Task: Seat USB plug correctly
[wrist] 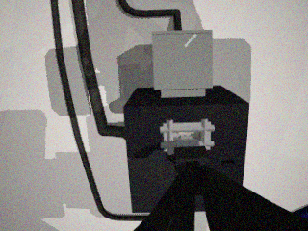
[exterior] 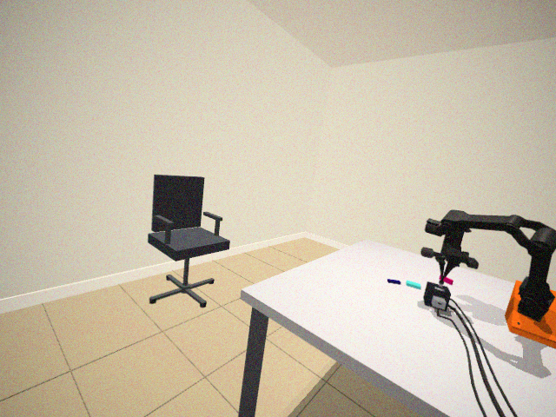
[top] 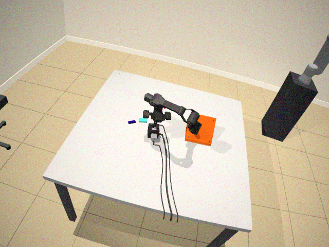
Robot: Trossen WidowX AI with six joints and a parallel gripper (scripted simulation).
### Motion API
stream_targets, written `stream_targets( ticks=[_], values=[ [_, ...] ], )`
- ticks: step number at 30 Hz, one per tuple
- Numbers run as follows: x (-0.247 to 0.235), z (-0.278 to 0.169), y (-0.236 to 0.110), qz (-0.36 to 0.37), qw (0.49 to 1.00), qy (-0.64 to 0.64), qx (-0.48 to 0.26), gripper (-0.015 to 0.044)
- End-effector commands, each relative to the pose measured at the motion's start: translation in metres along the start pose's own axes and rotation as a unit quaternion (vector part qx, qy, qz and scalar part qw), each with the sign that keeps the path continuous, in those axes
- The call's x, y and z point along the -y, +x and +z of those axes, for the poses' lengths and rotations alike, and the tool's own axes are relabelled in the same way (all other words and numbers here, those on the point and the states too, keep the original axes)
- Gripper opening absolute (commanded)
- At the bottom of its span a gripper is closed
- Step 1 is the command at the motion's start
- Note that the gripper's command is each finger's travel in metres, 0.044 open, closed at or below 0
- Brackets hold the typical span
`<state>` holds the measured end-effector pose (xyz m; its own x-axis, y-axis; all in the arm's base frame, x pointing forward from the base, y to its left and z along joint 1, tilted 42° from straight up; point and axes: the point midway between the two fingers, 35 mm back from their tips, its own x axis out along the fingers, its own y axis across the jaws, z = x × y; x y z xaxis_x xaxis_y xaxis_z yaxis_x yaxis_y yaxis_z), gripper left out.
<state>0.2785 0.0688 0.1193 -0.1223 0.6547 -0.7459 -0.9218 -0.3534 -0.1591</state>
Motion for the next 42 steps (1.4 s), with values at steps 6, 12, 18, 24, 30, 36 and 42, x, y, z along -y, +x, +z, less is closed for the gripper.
stream_targets(
  ticks=[6, 12, 18, 24, 30, 36, 42],
  values=[
    [0.0006, 0.0004, 0.0011, -0.002, 1.0, 0.002, 0.001, 0.0],
    [0.0007, 0.0004, 0.0018, -0.002, 1.0, 0.003, 0.001, 0.0],
    [0.0007, 0.0004, 0.0025, -0.002, 1.0, 0.003, 0.001, 0.0],
    [0.0008, 0.0004, 0.0032, -0.002, 1.0, 0.004, 0.001, 0.0],
    [0.0008, 0.0004, 0.004, -0.002, 1.0, 0.004, 0.001, 0.0],
    [0.0009, 0.0004, 0.0047, -0.002, 1.0, 0.005, 0.001, 0.0],
    [0.0009, 0.0004, 0.0054, -0.002, 1.0, 0.005, 0.001, 0.0]
  ],
)
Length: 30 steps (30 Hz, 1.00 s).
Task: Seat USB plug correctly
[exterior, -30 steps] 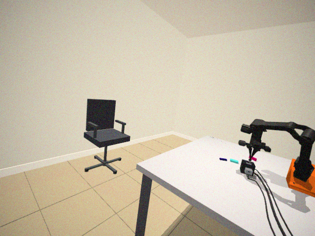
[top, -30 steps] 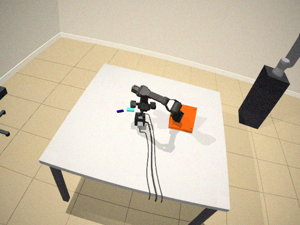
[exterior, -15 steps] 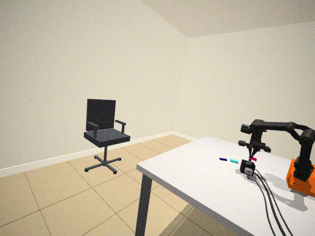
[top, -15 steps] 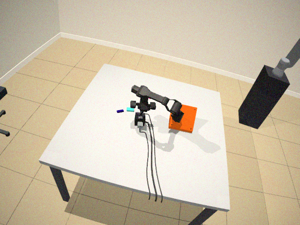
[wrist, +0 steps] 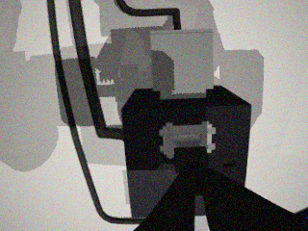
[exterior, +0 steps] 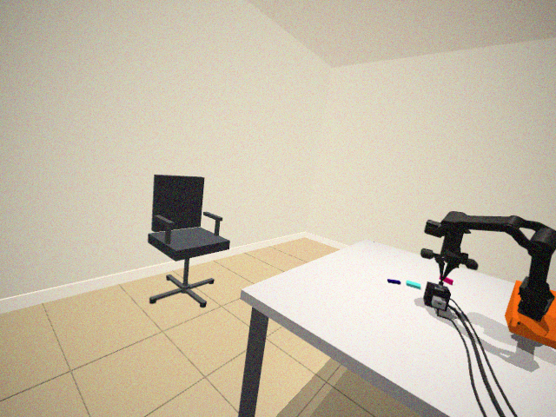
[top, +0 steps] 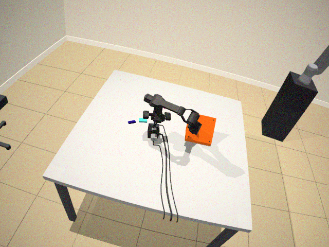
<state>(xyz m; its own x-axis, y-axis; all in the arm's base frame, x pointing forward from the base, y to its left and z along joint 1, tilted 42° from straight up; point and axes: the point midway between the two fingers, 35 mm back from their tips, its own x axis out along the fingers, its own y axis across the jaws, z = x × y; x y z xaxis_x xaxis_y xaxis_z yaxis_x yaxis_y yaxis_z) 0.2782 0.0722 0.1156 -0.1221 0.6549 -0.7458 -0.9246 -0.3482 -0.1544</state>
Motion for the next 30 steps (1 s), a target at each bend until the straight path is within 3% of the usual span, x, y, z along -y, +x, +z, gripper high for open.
stream_targets(
  ticks=[1, 30],
  values=[
    [0.0005, 0.0004, 0.0005, -0.002, 1.0, 0.001, 0.001, 0.0],
    [0.0006, 0.0004, 0.004, -0.002, 1.0, 0.001, 0.001, 0.0]
  ],
)
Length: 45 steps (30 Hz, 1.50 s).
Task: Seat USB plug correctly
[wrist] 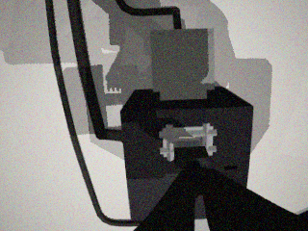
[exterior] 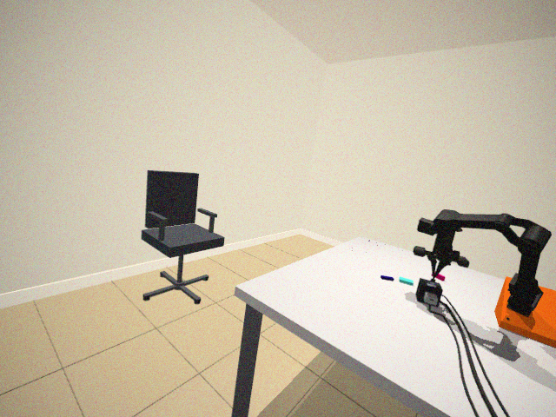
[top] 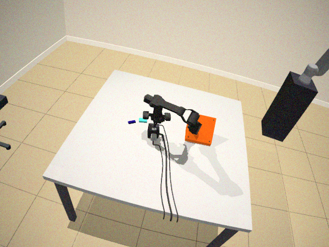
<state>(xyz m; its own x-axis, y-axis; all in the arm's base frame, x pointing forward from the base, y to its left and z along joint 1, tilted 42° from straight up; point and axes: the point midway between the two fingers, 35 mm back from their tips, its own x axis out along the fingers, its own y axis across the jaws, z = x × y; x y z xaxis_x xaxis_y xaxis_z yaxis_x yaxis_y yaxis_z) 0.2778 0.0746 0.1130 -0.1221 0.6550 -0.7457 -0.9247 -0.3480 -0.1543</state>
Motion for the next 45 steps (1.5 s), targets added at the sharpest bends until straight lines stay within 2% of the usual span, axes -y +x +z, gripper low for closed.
stream_targets(
  ticks=[1, 45],
  values=[
    [0.0005, 0.0004, 0.0005, -0.002, 1.0, 0.001, 0.001, 0.0],
    [0.0006, 0.0004, 0.0058, -0.002, 1.0, 0.001, 0.001, 0.0]
  ],
)
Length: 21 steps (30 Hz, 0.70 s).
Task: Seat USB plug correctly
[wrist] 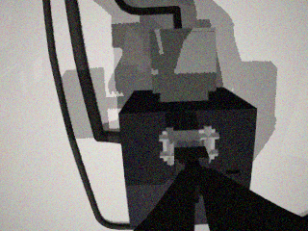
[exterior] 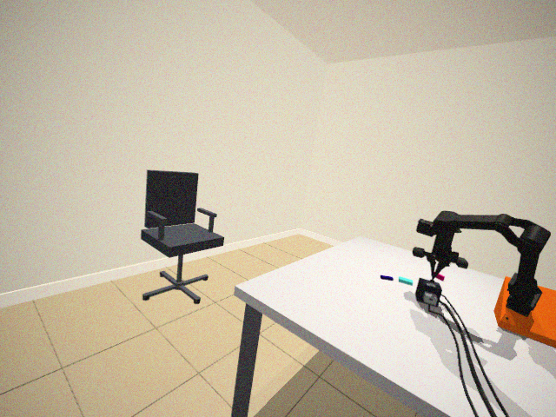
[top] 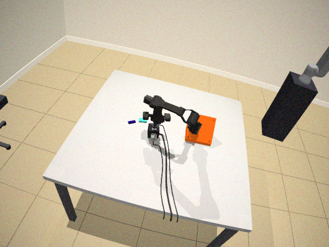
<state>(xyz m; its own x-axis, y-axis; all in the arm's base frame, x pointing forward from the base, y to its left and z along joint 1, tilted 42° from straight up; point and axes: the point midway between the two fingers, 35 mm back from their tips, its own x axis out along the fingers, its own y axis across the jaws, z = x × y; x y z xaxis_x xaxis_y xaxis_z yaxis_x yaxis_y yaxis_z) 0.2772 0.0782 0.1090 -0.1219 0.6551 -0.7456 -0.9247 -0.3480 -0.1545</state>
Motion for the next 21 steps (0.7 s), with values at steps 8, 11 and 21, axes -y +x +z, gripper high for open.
stream_targets(
  ticks=[8, 11, 21],
  values=[
    [0.0005, 0.0004, 0.0013, -0.002, 1.0, 0.001, 0.001, 0.0],
    [0.0005, 0.0004, 0.0017, -0.002, 1.0, 0.001, 0.001, 0.0],
    [0.0005, 0.0004, 0.0029, -0.002, 1.0, 0.001, 0.001, 0.0]
  ],
)
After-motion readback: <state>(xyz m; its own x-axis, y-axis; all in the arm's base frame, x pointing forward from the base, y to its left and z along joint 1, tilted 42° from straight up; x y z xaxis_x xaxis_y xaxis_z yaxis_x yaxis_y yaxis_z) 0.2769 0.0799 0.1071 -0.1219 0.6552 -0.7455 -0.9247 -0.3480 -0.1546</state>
